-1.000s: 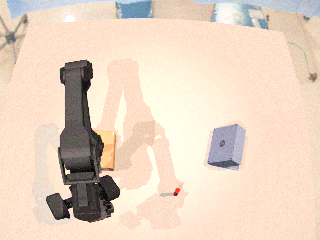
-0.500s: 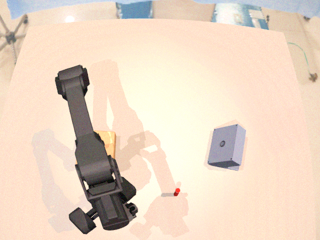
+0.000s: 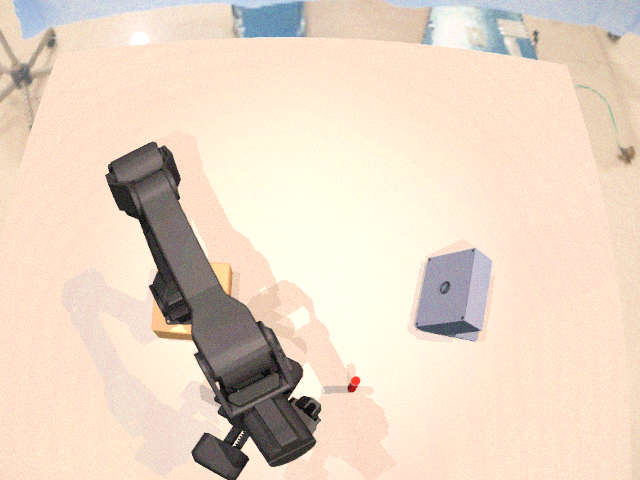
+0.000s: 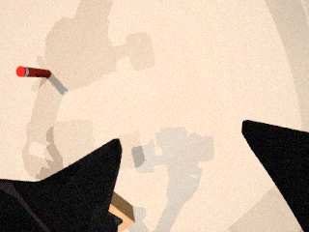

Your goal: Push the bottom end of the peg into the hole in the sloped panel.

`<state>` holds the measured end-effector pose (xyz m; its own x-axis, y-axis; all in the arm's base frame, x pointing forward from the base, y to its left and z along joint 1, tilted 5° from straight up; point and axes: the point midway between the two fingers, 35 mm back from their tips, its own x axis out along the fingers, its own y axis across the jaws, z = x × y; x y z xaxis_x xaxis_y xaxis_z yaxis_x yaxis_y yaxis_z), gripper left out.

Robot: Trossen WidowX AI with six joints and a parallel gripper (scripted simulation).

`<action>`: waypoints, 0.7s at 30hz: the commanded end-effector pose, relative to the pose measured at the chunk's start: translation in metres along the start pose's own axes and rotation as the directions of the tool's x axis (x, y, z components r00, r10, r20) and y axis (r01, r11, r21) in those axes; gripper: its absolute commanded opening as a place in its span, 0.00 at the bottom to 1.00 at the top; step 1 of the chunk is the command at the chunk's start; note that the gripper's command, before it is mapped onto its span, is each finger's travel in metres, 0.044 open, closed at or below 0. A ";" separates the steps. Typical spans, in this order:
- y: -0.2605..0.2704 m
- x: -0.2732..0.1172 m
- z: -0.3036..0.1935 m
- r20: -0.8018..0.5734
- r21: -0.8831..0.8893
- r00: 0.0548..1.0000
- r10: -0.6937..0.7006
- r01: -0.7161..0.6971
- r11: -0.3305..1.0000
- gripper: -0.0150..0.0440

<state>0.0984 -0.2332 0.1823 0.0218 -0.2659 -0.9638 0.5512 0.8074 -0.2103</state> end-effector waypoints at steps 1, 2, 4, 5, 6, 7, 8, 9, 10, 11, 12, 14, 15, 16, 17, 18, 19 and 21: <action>0.012 0.004 0.014 0.014 -0.082 0.999 0.029 -0.028 0.996 1.00; 0.015 0.005 0.017 0.014 -0.099 0.999 0.036 -0.034 0.995 1.00; 0.021 0.007 0.022 0.015 -0.132 0.999 0.049 -0.047 0.990 1.00; 0.025 0.008 0.025 0.015 -0.149 0.998 0.056 -0.053 0.987 1.00; 0.028 0.009 0.027 0.015 -0.165 0.998 0.063 -0.059 0.984 1.00; 0.031 0.010 0.030 0.015 -0.182 0.997 0.069 -0.065 0.981 1.00; 0.034 0.011 0.032 0.015 -0.198 0.997 0.076 -0.071 0.978 1.00; 0.038 0.012 0.034 0.014 -0.215 0.997 0.082 -0.077 0.974 1.00; 0.041 0.014 0.037 0.014 -0.231 0.996 0.089 -0.083 0.969 1.00; 0.044 0.015 0.039 0.013 -0.248 0.995 0.095 -0.089 0.965 1.00; 0.048 0.016 0.041 0.012 -0.264 0.995 0.102 -0.095 0.960 1.00; 0.055 0.018 0.046 0.010 -0.296 0.993 0.114 -0.106 0.949 1.00; 0.059 0.019 0.048 0.009 -0.312 0.993 0.121 -0.112 0.943 1.00; 0.062 0.020 0.050 0.007 -0.328 0.992 0.127 -0.117 0.937 1.00; 0.066 0.021 0.052 0.006 -0.344 0.991 0.133 -0.123 0.931 1.00; 0.070 0.022 0.053 0.004 -0.359 0.990 0.139 -0.128 0.924 1.00; 0.073 0.023 0.055 0.002 -0.375 0.989 0.145 -0.134 0.917 1.00; 0.081 0.025 0.059 -0.002 -0.406 0.988 0.157 -0.144 0.903 1.00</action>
<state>0.1783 -0.2111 0.1542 0.0929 -0.1528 -0.9839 0.2214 0.9666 -0.1292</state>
